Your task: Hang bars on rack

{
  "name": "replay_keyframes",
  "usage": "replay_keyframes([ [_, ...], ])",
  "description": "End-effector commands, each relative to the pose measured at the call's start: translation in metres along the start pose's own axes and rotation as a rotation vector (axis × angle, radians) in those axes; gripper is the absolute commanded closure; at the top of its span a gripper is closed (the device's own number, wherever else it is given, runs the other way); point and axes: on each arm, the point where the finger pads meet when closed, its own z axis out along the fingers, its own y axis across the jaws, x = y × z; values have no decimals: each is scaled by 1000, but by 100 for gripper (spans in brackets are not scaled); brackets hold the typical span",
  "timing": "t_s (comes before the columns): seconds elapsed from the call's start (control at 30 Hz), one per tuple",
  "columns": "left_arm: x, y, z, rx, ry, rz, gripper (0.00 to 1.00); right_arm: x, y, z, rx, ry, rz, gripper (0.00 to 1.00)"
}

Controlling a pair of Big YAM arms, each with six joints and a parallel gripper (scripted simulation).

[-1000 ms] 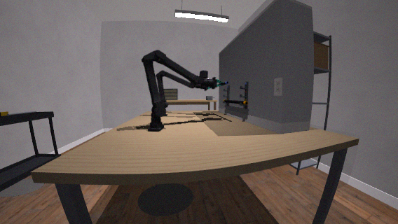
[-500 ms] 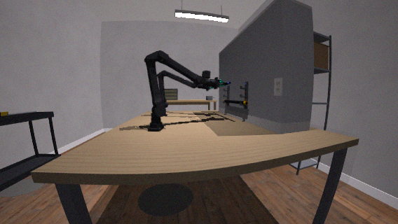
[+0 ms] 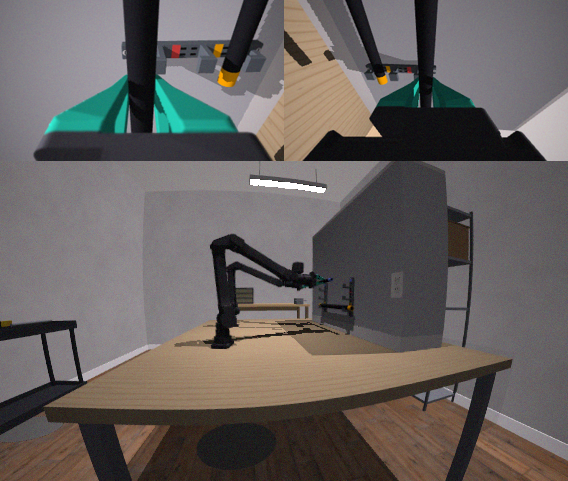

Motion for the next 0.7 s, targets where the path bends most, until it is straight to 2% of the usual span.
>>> replay_keyframes([
  [0.0,8,74,18,-112,16,-43,100,5,-61,17,97,12,42,100],
  [0.67,8,77,48,-112,16,-43,100,5,-63,47,97,12,42,100],
])
